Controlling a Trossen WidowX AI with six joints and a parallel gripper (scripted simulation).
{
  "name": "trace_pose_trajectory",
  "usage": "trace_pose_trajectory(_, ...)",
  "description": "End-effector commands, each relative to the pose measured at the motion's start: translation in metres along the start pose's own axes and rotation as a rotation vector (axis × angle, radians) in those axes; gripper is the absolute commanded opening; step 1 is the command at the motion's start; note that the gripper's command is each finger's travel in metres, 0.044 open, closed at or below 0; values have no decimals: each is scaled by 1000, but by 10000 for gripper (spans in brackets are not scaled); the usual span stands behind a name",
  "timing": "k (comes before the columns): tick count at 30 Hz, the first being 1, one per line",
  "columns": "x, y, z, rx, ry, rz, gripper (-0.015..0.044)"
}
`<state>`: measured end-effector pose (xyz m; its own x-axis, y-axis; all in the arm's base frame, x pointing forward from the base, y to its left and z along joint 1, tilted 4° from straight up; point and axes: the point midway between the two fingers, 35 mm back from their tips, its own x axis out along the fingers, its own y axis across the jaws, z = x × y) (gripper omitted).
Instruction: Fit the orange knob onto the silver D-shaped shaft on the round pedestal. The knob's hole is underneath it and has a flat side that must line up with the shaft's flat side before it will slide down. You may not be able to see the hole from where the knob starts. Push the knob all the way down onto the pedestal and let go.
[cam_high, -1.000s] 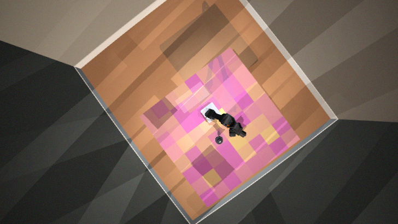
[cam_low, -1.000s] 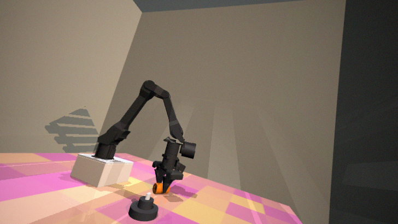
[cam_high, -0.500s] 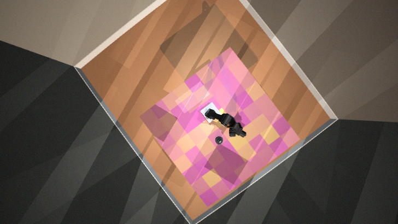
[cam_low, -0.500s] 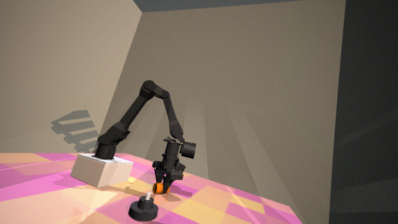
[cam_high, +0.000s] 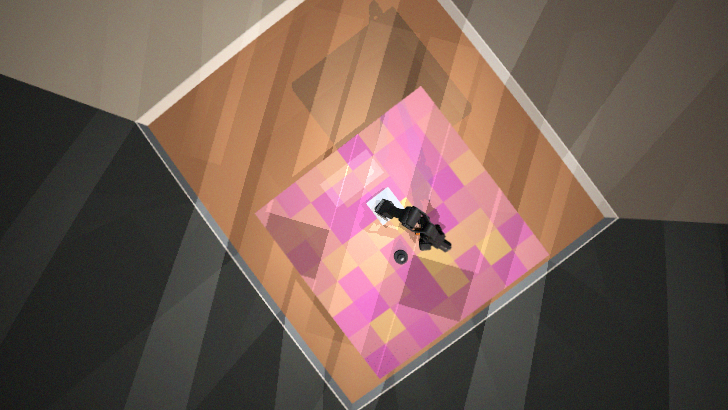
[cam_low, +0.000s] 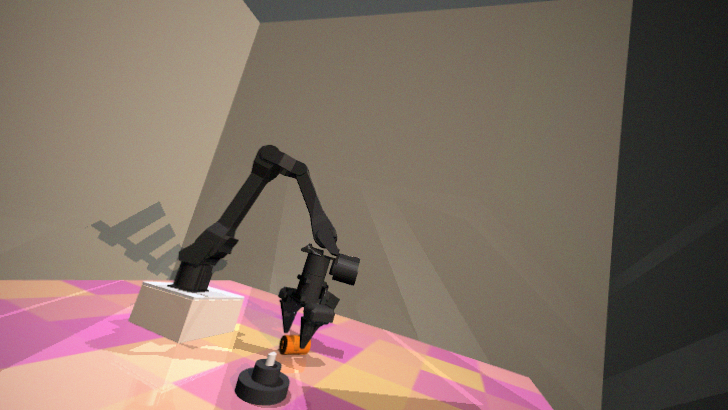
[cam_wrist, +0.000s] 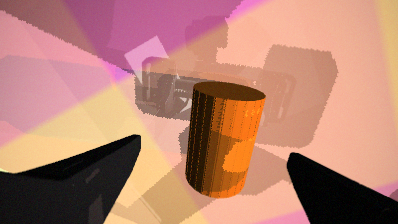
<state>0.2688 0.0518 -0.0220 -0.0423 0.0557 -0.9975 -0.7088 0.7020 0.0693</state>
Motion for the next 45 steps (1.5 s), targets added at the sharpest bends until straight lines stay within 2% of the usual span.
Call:
trace_pose_trajectory(1,-41,-3,4,-4,-26,-20,440)
trace_pose_trajectory(17,-51,-1,17,-9,-31,-24,440)
trace_pose_trajectory(21,-29,-1,18,-9,-31,-24,440)
trace_pose_trajectory(45,5,-2,19,-8,-31,-24,440)
